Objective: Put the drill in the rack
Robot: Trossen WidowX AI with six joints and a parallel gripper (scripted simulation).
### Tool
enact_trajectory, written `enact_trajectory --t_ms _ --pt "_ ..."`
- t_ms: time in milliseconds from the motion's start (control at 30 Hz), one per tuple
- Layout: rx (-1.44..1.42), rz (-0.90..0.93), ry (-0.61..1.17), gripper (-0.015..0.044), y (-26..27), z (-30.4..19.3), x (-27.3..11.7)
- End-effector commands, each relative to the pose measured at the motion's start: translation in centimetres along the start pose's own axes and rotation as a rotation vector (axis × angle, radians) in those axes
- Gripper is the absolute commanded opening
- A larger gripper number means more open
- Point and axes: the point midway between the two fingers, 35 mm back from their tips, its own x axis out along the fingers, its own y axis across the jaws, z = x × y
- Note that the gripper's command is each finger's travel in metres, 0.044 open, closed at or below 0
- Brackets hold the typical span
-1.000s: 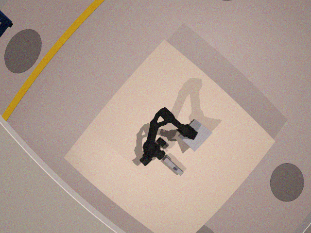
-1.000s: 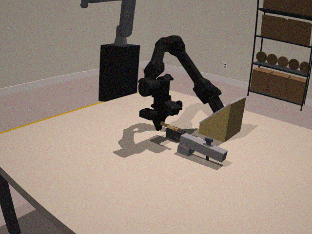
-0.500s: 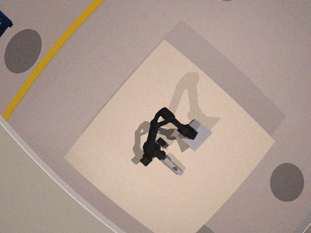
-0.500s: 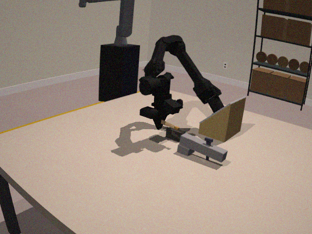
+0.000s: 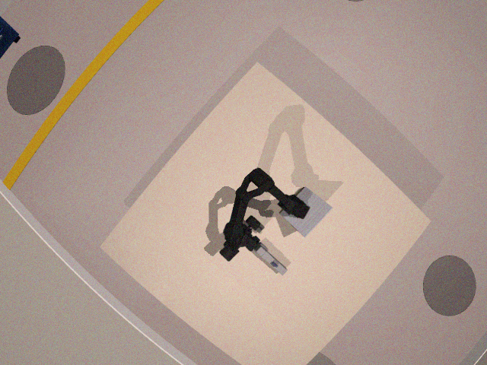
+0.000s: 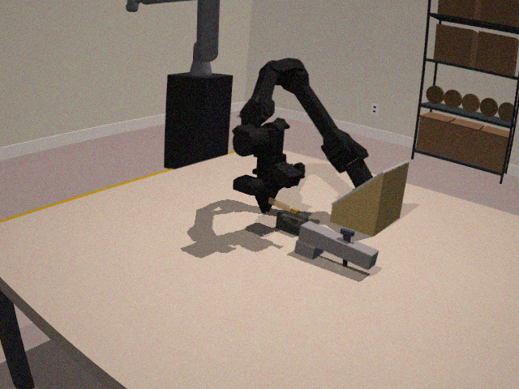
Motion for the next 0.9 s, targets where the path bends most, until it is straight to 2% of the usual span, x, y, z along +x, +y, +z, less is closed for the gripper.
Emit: enact_trajectory --t_ms 0,867 --pt "0.003 -0.005 0.001 0.0 -0.14 -0.01 -0.3" --pt "0.003 -0.005 0.001 0.0 -0.28 0.06 -1.04"
